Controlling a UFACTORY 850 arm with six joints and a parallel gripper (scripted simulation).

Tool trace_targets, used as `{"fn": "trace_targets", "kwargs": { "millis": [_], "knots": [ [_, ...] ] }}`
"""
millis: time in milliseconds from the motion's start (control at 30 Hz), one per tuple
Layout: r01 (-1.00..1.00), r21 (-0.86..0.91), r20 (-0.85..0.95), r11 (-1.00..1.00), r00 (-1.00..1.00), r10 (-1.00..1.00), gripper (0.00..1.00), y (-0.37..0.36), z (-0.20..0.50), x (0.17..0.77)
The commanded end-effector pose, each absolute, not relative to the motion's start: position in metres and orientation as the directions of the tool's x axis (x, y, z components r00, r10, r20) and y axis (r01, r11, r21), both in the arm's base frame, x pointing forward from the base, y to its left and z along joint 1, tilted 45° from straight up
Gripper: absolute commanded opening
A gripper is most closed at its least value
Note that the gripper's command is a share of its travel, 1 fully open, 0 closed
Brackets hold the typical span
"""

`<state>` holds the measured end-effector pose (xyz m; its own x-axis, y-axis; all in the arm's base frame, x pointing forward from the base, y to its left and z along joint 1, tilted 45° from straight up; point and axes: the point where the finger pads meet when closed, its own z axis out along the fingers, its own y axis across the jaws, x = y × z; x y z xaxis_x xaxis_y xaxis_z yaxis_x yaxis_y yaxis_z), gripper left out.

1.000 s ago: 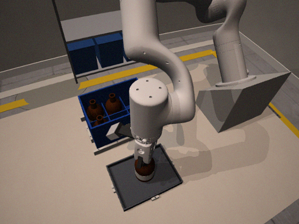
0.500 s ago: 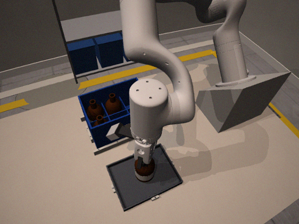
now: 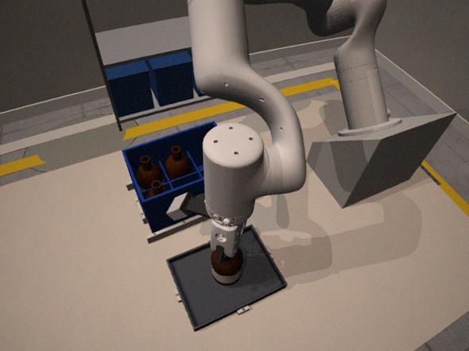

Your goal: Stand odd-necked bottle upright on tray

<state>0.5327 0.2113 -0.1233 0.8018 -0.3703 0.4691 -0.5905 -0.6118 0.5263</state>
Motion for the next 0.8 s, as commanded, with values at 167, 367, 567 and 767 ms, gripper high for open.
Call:
{"fn": "trace_targets", "kwargs": {
  "millis": [167,367,567,767],
  "knots": [
    [-0.591,0.525,0.470,-0.613,0.801,-0.370,0.00,0.2117,-0.1233,0.5335],
    [-0.591,0.525,0.470,-0.613,0.801,-0.370,0.00,0.2110,-0.1240,0.5336],
    [-0.591,0.525,0.470,-0.613,0.801,-0.370,0.00,0.2096,-0.1255,0.5338],
    [-0.591,0.525,0.470,-0.613,0.801,-0.370,0.00,0.2081,-0.1270,0.5340]
  ]
}}
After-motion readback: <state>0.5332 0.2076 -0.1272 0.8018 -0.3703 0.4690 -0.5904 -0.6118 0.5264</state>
